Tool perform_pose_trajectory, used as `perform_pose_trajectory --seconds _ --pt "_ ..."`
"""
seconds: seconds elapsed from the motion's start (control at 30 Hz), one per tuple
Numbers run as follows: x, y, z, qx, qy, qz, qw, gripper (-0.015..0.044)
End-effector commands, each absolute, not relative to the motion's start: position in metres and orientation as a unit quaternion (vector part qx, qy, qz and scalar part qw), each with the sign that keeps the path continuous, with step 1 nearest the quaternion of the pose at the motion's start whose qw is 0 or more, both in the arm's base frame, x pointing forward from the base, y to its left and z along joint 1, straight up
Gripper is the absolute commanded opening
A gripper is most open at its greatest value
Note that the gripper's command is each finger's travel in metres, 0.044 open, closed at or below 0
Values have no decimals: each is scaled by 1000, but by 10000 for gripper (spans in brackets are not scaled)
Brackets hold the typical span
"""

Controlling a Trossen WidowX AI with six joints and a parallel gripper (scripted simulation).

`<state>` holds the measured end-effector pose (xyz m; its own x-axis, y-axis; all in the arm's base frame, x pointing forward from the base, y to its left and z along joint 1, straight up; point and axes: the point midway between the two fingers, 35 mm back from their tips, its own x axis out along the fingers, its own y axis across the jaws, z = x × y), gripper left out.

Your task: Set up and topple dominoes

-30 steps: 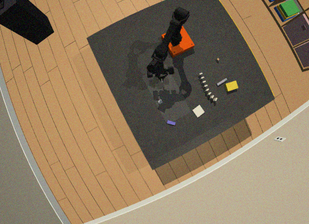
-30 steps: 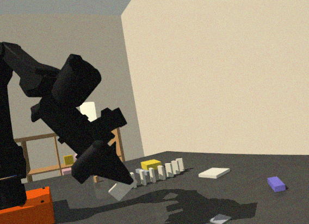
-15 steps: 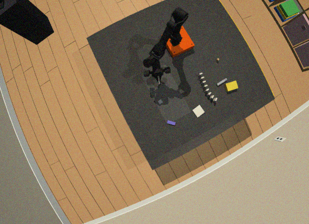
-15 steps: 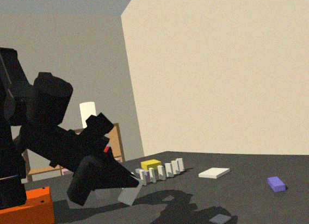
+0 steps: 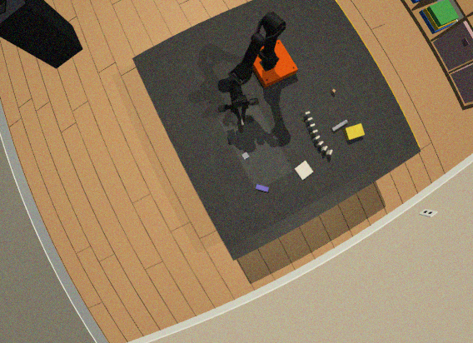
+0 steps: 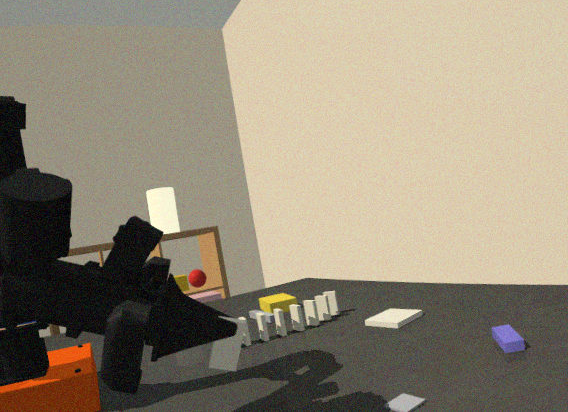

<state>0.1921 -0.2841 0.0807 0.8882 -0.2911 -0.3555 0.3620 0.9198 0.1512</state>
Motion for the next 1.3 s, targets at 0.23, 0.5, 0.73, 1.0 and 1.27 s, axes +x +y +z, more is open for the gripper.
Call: perform_pose_trajectory --seconds 0.23,0.5,0.73,1.0,1.27 --pt "174 -265 84 85 97 -150 980 24" --pt "160 -245 91 54 56 -131 988 24" --pt "150 -222 98 23 29 -111 993 24" --pt "140 -192 105 -14 10 -86 996 24" --pt "137 -182 107 -26 6 -77 997 24"
